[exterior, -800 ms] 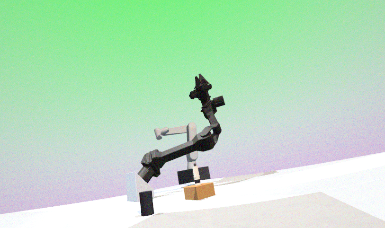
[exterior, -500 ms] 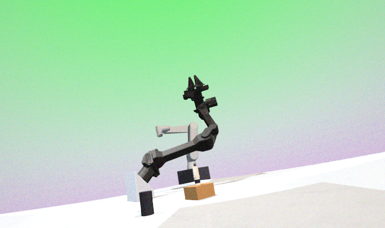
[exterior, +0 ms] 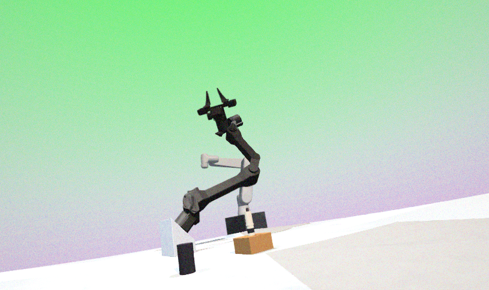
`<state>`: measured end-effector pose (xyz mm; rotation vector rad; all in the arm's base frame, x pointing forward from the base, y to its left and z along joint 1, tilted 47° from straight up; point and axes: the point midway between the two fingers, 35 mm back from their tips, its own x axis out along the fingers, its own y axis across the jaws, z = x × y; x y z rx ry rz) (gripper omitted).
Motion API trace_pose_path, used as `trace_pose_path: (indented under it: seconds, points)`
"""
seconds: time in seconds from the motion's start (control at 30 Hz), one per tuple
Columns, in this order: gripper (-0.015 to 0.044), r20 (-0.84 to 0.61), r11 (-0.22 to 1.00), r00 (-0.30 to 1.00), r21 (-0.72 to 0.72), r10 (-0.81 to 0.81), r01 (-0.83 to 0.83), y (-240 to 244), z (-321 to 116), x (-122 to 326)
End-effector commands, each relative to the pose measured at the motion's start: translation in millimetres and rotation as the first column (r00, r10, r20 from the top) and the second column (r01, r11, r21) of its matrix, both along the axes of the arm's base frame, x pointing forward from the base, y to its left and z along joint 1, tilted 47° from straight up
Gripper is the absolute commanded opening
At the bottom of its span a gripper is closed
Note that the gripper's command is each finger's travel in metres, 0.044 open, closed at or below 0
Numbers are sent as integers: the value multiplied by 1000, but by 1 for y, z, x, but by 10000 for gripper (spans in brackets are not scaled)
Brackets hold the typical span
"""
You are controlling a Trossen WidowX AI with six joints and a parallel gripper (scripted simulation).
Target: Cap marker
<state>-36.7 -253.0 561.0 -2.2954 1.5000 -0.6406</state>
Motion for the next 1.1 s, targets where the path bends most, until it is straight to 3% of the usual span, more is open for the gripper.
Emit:
trace_pose_path:
  seconds: [0.0,0.2,0.43,0.6,0.83,1.07]
  points:
    - [241,184,989,981,130,52,-77,-32,-23,-1]
    - [241,452,885,888,374,86,-276,-99,-84,20]
    - [241,599,707,800,547,44,-448,-147,-150,71]
    - [241,667,503,742,666,-69,-551,-166,-205,116]
    - [241,631,133,723,772,-282,-622,-165,-293,194]
    - [241,404,-241,788,799,-464,-551,-135,-394,265]
